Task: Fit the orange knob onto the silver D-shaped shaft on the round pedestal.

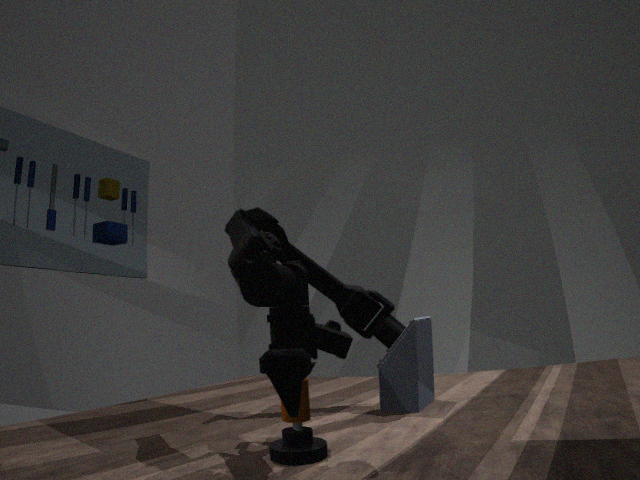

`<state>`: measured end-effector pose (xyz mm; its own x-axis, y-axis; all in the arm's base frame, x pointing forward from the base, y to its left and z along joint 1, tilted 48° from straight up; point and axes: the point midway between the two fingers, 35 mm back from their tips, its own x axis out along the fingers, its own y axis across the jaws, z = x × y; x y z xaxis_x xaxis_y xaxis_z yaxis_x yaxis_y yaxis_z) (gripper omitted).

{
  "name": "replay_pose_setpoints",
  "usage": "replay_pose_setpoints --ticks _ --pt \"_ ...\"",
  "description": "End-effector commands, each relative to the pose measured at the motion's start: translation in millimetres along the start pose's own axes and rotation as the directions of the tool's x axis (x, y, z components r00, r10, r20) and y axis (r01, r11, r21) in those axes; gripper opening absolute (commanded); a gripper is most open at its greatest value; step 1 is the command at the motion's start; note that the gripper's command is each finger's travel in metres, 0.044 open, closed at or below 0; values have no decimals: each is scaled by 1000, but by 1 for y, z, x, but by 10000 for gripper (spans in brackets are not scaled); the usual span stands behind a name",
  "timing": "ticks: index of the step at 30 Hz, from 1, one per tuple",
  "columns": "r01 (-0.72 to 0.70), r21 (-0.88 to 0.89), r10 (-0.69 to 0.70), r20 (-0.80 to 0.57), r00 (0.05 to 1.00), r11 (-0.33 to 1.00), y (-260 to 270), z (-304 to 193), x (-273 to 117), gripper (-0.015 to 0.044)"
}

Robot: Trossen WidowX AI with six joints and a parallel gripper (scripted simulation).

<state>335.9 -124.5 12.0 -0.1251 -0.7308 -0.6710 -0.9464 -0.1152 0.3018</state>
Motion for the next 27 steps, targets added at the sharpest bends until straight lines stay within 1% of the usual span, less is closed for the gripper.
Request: replay_pose_setpoints --ticks 1,17,21,27 --pt "0 -7 0 -1 1000 1000 0 0 0 0" --pt "0 -2 0 -1 1000 1000 0 0 1 0" --pt "0 -40 0 -1 1000 999 0 1 1 0" --pt "0 -37 0 -1 1000 999 0 1 1 0"
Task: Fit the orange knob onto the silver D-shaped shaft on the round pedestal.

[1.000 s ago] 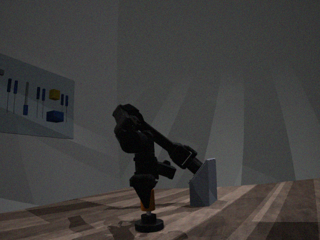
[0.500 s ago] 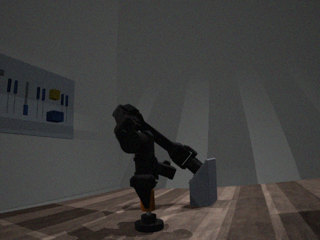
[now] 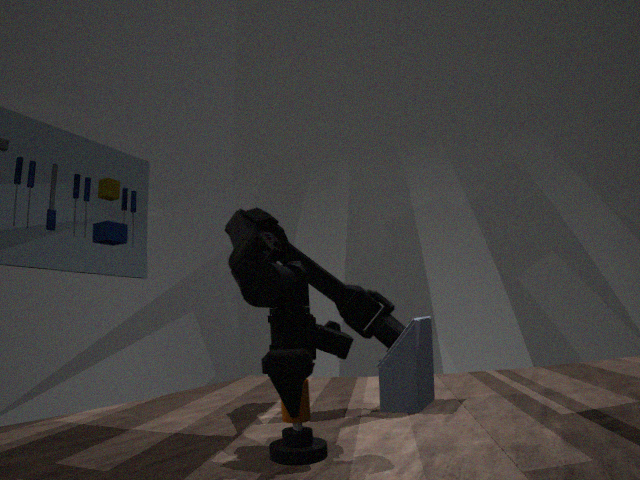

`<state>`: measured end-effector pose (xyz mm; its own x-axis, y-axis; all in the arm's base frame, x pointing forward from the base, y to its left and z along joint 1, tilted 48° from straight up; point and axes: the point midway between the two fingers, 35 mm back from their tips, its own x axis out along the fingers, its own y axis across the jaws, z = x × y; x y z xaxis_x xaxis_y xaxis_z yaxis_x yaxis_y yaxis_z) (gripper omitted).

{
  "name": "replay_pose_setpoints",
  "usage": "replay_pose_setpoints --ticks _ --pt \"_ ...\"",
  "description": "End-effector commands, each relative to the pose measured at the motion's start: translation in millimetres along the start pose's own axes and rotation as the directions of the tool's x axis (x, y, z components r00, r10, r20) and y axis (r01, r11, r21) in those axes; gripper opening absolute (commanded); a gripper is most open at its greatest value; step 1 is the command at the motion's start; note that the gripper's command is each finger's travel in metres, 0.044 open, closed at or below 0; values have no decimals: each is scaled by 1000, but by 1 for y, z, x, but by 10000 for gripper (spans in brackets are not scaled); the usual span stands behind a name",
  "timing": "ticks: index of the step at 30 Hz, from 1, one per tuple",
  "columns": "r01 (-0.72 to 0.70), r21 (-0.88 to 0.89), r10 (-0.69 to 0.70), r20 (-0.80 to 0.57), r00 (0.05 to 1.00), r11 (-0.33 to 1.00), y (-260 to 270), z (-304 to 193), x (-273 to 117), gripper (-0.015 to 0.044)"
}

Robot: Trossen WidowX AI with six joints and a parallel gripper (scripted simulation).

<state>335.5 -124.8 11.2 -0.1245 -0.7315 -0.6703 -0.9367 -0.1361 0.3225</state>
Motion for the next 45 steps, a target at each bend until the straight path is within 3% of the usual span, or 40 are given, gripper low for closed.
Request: replay_pose_setpoints --ticks 1,13,31,45 --pt "0 -6 0 0 1000 1000 0 0 0 0" --pt "0 73 0 0 1000 997 0 0 0 0" --pt "0 -36 0 0 1000 999 1 1 1 0" --pt "0 60 0 0 1000 998 0 0 11 0"
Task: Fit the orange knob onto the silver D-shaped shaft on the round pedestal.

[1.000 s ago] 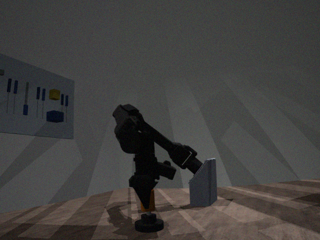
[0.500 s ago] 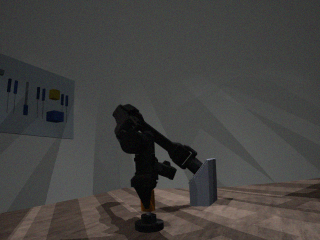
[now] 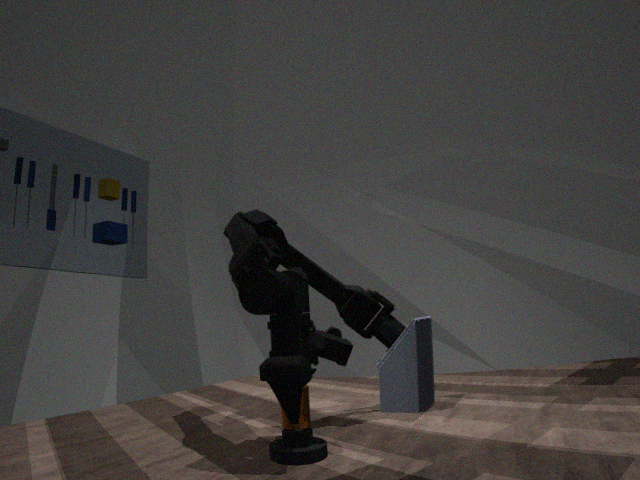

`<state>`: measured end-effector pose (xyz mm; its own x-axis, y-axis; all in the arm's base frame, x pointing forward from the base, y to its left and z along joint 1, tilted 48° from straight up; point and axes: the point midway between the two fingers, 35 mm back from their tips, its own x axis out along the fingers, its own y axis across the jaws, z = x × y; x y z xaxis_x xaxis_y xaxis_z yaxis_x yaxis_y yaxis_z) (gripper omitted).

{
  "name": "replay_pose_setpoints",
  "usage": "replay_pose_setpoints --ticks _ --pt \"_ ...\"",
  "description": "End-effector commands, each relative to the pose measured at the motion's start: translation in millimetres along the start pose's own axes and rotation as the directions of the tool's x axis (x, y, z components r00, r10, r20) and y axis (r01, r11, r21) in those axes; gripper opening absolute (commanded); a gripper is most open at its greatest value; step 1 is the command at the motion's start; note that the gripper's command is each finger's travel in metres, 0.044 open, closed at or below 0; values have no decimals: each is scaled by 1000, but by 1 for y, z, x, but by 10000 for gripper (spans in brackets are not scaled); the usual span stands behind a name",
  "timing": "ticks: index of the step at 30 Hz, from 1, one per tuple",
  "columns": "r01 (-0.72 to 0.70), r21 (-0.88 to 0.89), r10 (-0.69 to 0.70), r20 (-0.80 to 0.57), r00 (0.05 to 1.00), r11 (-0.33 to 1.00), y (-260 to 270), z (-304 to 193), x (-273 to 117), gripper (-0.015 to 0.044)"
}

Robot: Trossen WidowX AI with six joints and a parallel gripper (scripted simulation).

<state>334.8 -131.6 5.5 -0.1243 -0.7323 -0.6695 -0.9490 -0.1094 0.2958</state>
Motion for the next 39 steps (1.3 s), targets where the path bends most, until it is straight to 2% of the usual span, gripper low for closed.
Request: replay_pose_setpoints --ticks 1,13,30,36,39 --pt "0 27 0 1 1000 1000 0 1 3 0" --pt "1 41 -1 0 1000 999 0 0 5 0" --pt "1 41 -1 0 1000 999 0 0 5 440" --pt "1 41 -1 0 1000 999 -1 0 2 440" --pt "4 41 -5 6 1000 999 -4 0 -42 440"
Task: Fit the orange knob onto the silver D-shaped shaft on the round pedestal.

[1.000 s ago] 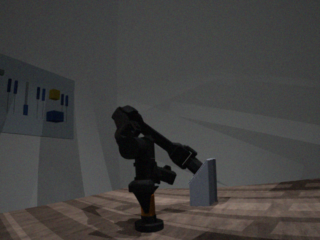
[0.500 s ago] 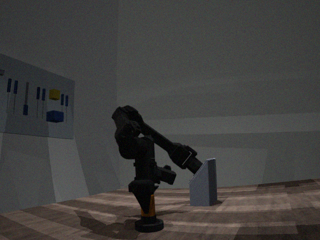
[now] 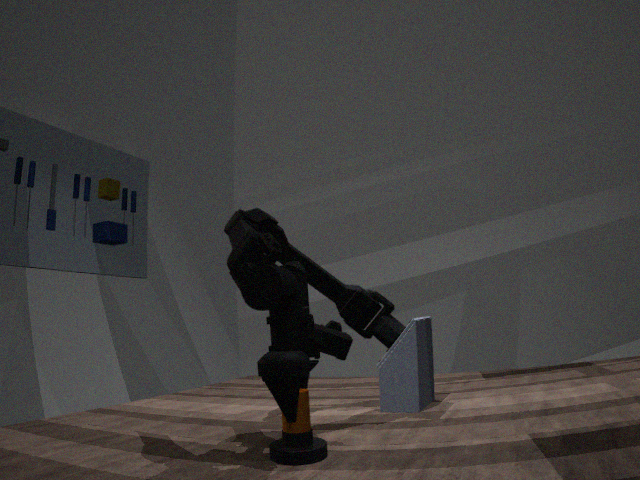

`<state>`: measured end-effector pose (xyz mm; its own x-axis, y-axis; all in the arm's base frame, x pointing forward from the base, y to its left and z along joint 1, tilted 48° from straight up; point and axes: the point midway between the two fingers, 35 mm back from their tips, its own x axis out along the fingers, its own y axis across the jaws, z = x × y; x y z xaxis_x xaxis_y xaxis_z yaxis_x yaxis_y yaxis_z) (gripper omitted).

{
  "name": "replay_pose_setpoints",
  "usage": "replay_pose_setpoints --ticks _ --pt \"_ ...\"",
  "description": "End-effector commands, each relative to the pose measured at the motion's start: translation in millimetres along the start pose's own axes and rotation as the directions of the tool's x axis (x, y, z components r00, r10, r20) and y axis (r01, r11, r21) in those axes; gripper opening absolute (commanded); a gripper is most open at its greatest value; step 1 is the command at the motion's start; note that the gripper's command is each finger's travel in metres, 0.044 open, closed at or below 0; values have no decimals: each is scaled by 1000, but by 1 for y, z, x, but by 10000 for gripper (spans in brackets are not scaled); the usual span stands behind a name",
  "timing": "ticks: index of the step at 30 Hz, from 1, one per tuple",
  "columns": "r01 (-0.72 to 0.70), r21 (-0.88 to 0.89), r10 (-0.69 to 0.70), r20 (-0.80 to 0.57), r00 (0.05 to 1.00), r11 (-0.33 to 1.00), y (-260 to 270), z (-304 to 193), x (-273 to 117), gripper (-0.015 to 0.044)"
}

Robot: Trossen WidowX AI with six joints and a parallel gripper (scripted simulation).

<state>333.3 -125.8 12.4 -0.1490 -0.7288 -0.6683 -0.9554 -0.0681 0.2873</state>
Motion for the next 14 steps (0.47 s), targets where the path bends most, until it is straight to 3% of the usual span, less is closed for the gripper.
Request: replay_pose_setpoints --ticks 1,4,14 --pt "28 5 -28 -2 1000 1000 -5 1 -53 440" --pt "26 6 -26 -5 1000 1000 -1 1 -82 440" --pt "26 6 -26 -4 1000 1000 -5 2 -82 440"
